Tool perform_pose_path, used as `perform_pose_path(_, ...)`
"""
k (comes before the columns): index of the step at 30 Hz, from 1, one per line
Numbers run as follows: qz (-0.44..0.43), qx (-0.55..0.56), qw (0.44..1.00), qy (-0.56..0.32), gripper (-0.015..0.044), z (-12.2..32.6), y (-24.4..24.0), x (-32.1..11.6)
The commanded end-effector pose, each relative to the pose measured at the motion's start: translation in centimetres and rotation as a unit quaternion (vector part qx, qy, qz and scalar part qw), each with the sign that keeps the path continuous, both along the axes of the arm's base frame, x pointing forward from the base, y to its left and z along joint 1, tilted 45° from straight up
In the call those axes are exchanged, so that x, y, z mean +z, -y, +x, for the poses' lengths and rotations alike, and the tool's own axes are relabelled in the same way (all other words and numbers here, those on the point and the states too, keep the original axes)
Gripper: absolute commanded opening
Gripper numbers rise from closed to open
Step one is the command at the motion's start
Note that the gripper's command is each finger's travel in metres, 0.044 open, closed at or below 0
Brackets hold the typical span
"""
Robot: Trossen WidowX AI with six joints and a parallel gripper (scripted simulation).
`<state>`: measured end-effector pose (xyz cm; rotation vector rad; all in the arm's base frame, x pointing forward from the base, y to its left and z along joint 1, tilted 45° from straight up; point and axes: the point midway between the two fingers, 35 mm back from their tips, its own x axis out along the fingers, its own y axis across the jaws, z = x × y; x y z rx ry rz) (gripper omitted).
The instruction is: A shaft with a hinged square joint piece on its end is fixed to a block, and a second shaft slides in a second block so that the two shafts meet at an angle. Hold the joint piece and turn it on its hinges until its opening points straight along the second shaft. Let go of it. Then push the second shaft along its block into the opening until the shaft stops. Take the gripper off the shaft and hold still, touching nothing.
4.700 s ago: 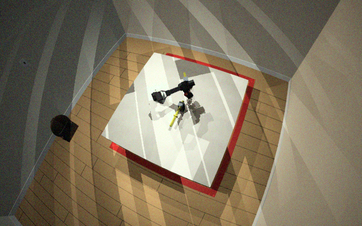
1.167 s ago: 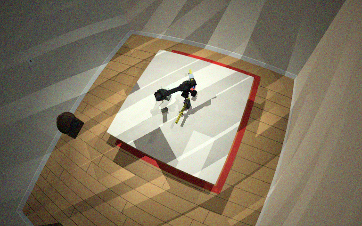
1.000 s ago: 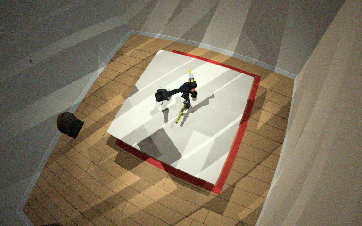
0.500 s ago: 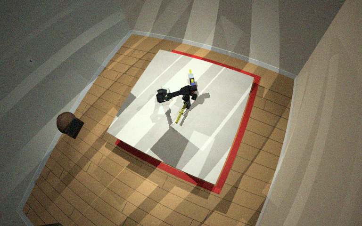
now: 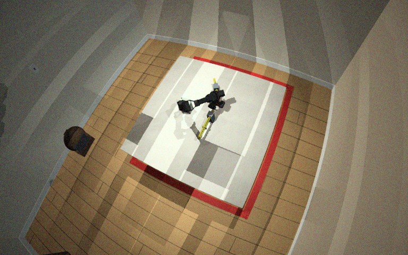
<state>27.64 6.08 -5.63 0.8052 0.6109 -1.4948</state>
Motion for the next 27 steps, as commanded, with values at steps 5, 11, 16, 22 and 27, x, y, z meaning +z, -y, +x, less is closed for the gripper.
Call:
perform_pose_path(5, 0.004, -0.004, 1.000, 0.006, 0.0440, 0.4, -0.5, -0.9)
perform_pose_path(11, 0.003, -0.004, 1.000, 0.006, 0.0440, 0.4, 0.1, -1.7)
perform_pose_path(16, 0.003, -0.004, 1.000, 0.006, 0.0440, 0.4, 0.6, -2.3)
perform_pose_path(22, 0.003, -0.004, 1.000, 0.006, 0.0440, 0.5, 1.0, -2.9)
perform_pose_path(27, 0.003, -0.004, 1.000, 0.006, 0.0309, 0.5, 1.0, -2.9)
